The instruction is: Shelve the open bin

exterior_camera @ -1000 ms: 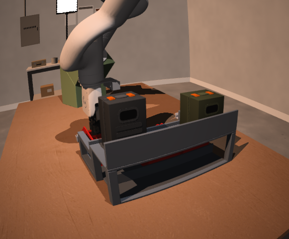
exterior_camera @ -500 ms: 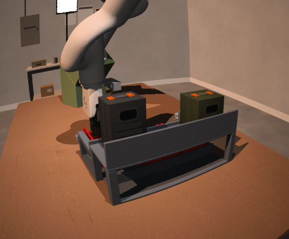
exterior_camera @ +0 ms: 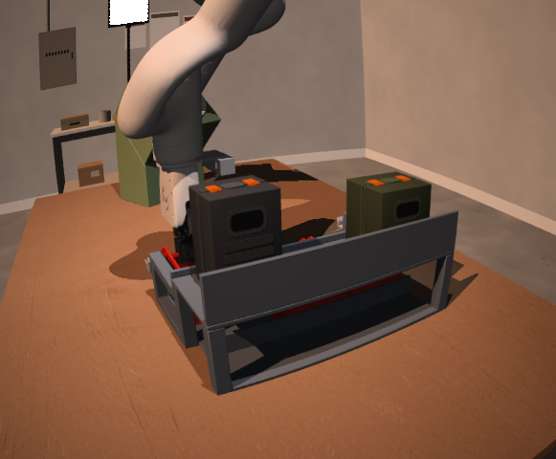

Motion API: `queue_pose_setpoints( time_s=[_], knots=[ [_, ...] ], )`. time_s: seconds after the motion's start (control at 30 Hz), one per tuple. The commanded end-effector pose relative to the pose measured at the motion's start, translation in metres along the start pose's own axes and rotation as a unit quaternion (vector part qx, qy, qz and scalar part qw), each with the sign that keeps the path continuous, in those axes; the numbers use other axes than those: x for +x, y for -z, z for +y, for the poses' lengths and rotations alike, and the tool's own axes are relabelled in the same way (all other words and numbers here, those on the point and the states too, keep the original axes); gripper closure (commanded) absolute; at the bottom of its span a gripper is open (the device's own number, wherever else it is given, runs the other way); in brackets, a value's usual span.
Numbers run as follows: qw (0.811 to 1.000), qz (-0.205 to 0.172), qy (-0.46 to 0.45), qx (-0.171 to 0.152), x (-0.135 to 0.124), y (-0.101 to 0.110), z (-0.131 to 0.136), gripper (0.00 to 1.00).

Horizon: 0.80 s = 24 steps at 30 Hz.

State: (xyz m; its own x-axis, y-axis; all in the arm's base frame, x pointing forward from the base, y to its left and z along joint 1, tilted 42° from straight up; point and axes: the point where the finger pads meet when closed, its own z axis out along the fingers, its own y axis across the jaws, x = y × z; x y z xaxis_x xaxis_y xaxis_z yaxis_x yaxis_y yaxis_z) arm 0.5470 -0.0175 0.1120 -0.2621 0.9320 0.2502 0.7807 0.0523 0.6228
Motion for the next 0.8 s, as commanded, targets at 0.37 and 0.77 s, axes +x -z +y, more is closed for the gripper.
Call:
queue_pose_setpoints(
  time_s=[0.37, 0.77],
  knots=[
    [1.0, 0.0, 0.0, 0.0, -0.0002, 0.0003, 0.0086, 1.0],
    [1.0, 0.0, 0.0, 0.0, -0.0003, 0.0003, 0.0146, 1.0]
  ],
)
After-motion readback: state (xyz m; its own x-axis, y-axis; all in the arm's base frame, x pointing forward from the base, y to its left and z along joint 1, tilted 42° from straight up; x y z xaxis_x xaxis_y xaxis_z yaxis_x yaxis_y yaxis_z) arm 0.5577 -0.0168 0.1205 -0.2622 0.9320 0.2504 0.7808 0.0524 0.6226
